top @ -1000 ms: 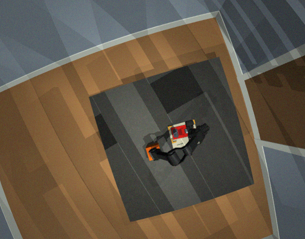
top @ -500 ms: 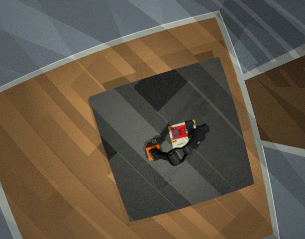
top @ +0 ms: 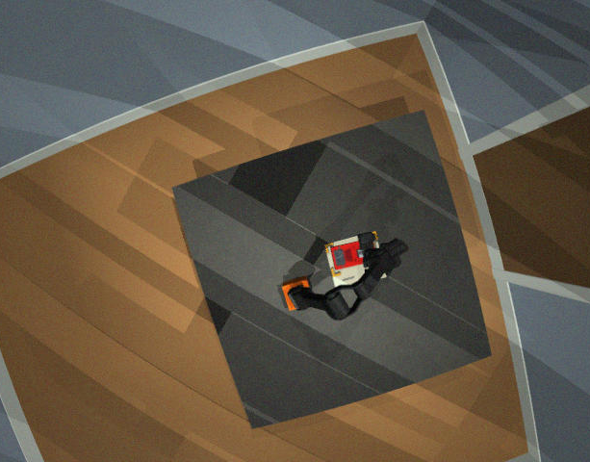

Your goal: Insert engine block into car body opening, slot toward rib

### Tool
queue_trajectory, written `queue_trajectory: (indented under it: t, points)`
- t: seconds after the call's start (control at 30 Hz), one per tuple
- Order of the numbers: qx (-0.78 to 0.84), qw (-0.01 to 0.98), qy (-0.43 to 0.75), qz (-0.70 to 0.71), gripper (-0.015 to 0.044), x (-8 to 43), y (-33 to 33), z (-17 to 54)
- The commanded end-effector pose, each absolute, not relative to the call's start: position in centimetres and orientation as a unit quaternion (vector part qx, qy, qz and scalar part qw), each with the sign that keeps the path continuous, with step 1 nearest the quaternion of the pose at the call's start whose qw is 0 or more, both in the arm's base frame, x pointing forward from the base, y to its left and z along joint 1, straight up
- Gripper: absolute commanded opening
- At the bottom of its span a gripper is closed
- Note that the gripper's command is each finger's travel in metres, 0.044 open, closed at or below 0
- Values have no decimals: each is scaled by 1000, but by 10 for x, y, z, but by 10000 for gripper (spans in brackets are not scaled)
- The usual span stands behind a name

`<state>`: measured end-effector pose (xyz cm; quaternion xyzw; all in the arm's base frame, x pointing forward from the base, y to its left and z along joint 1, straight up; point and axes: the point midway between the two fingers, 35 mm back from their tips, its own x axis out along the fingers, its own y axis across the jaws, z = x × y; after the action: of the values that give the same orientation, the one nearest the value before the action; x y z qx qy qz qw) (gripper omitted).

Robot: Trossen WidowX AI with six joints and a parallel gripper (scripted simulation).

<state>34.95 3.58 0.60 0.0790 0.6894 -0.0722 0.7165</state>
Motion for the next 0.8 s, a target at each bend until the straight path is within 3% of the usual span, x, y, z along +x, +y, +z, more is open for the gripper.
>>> queue_trajectory:
  t: [0.0,0.63,0.77]
  points:
    - [75,715,691,-72,159,348,35,4]
    - [75,715,691,-73,159,348,35,0]
    - [78,716,690,-72,264,349,36,2]
